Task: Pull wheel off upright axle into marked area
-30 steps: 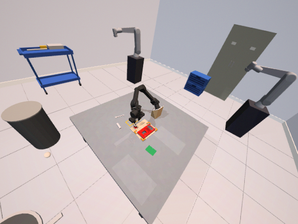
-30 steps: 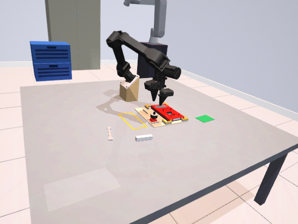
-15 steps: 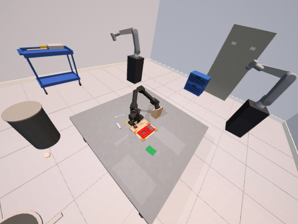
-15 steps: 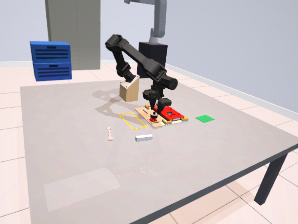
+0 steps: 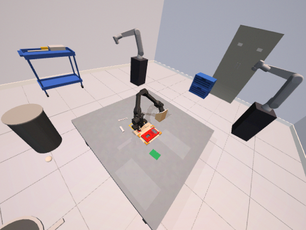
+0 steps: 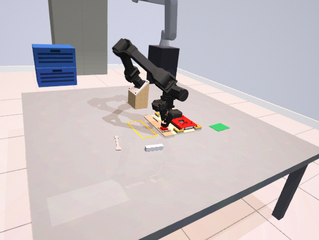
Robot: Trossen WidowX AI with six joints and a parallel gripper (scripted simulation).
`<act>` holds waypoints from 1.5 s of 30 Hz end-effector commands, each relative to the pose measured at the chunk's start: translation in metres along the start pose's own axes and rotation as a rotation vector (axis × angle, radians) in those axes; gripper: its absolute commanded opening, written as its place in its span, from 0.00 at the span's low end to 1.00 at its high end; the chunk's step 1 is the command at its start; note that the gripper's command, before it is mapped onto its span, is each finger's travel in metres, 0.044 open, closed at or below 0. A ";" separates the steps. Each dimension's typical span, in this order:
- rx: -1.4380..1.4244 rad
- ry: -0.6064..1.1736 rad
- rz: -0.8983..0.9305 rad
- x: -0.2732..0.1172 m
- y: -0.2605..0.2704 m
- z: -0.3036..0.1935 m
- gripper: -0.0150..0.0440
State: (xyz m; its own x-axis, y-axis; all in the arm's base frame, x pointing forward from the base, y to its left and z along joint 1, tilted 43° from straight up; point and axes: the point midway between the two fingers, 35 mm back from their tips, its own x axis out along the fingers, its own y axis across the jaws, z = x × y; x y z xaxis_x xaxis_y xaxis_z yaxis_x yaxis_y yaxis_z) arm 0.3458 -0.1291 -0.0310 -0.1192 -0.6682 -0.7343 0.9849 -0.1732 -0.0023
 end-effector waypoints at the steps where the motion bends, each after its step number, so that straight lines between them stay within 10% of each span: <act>1: 0.003 0.000 -0.002 0.000 0.000 0.000 0.51; 8: 0.002 0.000 -0.002 -0.001 0.000 0.000 0.25; 45: 0.001 -0.001 0.002 -0.013 0.000 0.000 0.25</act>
State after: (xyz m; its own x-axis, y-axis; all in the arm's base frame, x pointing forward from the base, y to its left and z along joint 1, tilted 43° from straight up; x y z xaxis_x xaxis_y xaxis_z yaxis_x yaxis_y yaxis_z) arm 0.3468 -0.1268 -0.0268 -0.1253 -0.6683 -0.7333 0.9831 -0.1830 -0.0012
